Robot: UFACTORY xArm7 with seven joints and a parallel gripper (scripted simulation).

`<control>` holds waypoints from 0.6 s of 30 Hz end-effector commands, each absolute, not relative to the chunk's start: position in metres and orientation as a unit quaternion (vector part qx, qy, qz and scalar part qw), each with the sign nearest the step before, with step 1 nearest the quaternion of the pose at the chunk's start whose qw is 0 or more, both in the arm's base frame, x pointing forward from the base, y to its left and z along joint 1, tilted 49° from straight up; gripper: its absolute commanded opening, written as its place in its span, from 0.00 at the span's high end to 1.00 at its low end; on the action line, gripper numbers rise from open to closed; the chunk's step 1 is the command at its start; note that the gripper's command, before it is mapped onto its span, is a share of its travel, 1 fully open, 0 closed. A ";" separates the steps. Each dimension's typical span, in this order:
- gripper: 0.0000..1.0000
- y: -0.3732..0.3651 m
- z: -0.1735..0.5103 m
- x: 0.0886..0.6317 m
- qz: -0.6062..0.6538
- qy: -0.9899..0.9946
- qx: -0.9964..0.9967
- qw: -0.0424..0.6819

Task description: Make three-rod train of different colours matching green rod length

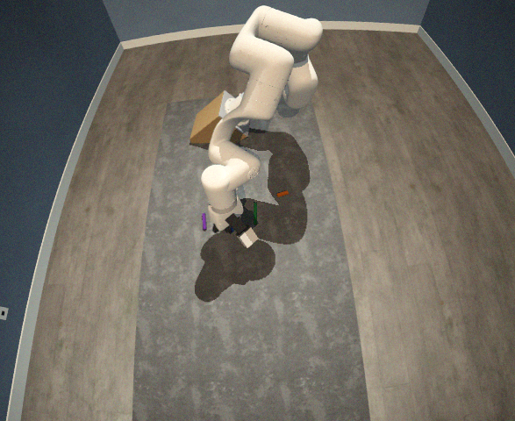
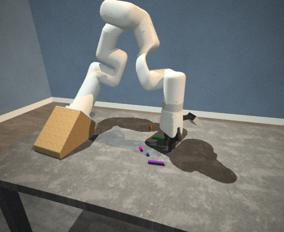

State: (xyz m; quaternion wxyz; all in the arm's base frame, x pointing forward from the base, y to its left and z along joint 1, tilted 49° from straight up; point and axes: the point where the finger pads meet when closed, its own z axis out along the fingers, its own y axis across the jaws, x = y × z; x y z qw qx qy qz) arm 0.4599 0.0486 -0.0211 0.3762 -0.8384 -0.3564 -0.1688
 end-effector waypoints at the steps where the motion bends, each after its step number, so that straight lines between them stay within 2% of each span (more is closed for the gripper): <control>1: 0.76 0.049 -0.023 0.461 -0.170 -0.356 -0.839 0.375; 18: 0.76 0.051 -0.024 0.461 -0.170 -0.356 -0.839 0.375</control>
